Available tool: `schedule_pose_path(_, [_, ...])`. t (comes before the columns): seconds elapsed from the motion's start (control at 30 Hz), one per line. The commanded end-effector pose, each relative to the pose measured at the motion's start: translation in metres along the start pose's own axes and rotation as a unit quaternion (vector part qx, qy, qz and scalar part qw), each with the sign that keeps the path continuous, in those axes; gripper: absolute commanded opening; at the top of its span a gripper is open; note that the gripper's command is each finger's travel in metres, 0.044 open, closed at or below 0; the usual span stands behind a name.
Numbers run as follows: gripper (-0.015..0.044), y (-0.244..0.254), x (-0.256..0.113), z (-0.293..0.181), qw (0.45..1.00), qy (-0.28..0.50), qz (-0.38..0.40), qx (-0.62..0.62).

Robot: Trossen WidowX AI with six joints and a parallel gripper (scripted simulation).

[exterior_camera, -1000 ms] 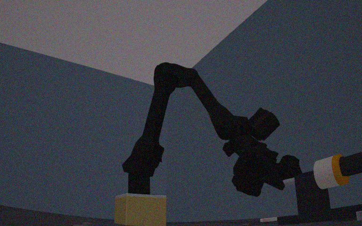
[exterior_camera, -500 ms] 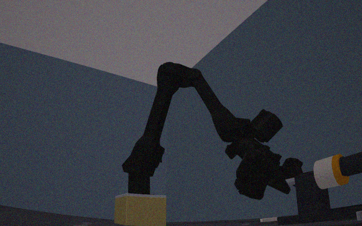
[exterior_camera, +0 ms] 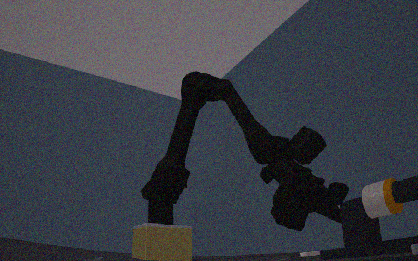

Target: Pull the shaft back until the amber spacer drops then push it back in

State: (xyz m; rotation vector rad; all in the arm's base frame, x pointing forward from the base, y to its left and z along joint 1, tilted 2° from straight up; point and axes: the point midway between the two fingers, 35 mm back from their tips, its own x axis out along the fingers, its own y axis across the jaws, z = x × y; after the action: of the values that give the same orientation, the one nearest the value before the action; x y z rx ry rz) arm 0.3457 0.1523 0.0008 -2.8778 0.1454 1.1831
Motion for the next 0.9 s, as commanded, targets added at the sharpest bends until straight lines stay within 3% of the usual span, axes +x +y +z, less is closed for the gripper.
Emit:
schedule_pose_path(0.0, [0.0, 0.0, 0.0, 0.0, 1.0, 0.0, 0.0, 0.0])
schedule_pose_path(0.87, [0.0, 0.0, -0.012, 0.013, 1.0, -0.001, -0.001, -0.001])
